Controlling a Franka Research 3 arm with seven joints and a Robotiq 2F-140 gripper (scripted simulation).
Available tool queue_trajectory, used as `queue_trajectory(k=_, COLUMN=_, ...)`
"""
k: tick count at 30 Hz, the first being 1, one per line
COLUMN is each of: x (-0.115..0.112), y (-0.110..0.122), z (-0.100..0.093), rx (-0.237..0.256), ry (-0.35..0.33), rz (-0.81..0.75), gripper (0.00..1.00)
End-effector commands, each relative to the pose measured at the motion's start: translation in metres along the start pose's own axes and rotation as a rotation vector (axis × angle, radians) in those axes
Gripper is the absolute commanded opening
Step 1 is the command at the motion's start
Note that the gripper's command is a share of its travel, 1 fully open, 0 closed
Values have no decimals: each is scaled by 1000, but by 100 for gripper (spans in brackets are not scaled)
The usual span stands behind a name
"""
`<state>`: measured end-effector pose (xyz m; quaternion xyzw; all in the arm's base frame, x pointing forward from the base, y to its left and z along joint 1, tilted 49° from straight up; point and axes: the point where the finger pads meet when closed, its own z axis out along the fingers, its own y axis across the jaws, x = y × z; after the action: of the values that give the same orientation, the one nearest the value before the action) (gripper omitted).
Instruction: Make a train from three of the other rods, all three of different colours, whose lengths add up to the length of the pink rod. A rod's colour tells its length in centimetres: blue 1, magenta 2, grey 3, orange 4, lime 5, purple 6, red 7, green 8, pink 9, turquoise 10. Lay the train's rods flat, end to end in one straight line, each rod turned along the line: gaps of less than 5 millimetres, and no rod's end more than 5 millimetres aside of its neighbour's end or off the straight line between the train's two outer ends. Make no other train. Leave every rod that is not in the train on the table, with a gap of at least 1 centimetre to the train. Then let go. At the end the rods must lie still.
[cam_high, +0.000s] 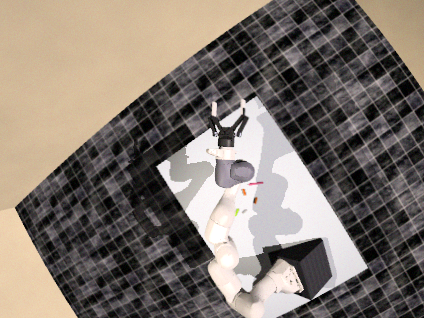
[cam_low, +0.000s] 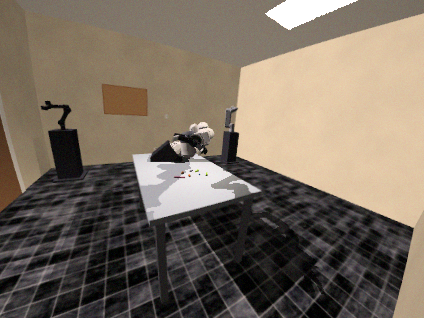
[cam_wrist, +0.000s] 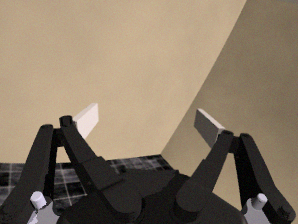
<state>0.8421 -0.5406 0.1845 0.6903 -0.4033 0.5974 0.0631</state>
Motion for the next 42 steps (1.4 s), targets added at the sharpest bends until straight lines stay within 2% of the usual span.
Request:
queue_trajectory(k=1, x=0, y=0, z=0, rx=0, ry=0, rz=0, gripper=100)
queue_trajectory(k=19, x=0, y=0, z=0, rx=0, ry=0, rz=-1, gripper=100)
queue_trajectory(k=23, x=-2, y=8, z=-3, rx=-2, ry=-11, rz=-24, gripper=100)
queue_trajectory(k=30, x=-25, y=45, z=-24, rx=6, ry=-95, rz=-134, gripper=100)
queue_trajectory(k=34, x=-25, y=45, z=-24, rx=6, ry=-95, rz=-134, gripper=100)
queue_trajectory(k=37, x=-46, y=61, z=-41, rx=22, ry=-157, rz=-183, gripper=100)
queue_trajectory(k=39, x=-46, y=61, z=-41, rx=22, ry=-157, rz=-183, gripper=100)
queue_trajectory(k=40, x=-59, y=69, z=-53, rx=34, ry=-196, rz=-207, gripper=100)
queue_trajectory(k=42, x=-59, y=69, z=-53, rx=34, ry=-196, rz=-207, gripper=100)
